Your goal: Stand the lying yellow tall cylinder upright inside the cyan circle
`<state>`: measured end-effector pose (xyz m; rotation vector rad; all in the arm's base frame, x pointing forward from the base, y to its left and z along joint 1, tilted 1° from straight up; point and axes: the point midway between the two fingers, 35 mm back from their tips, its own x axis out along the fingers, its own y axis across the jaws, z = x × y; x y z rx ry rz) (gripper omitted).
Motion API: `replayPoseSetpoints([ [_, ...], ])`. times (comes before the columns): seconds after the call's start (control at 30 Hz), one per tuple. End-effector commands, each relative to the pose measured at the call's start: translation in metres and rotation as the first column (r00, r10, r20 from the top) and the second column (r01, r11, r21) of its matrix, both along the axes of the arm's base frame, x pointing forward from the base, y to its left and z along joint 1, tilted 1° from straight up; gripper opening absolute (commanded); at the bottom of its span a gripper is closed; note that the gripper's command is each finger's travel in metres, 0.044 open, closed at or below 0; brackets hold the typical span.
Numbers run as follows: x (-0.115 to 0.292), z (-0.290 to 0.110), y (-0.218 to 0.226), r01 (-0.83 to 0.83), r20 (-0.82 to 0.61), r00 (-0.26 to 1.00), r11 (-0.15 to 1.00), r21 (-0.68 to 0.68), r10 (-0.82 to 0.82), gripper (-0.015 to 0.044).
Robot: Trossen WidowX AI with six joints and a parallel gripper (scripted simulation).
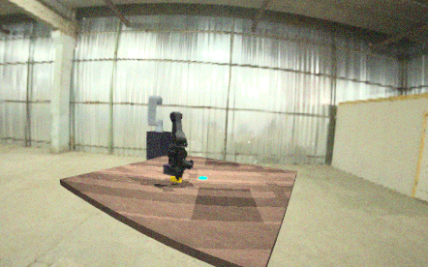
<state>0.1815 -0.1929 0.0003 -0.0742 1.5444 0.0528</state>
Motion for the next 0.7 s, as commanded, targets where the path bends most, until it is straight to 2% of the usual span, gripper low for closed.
replayPoseSetpoints([
  [0.0, 0.001, 0.009, -0.003, 0.004, -0.002, 1.0, 1.0, -0.007, -0.004, 0.0105],
  [0.67, 0.002, 0.05, -0.002, -0.012, -0.007, 1.0, 1.0, 0.003, 0.012, 0.0105],
])
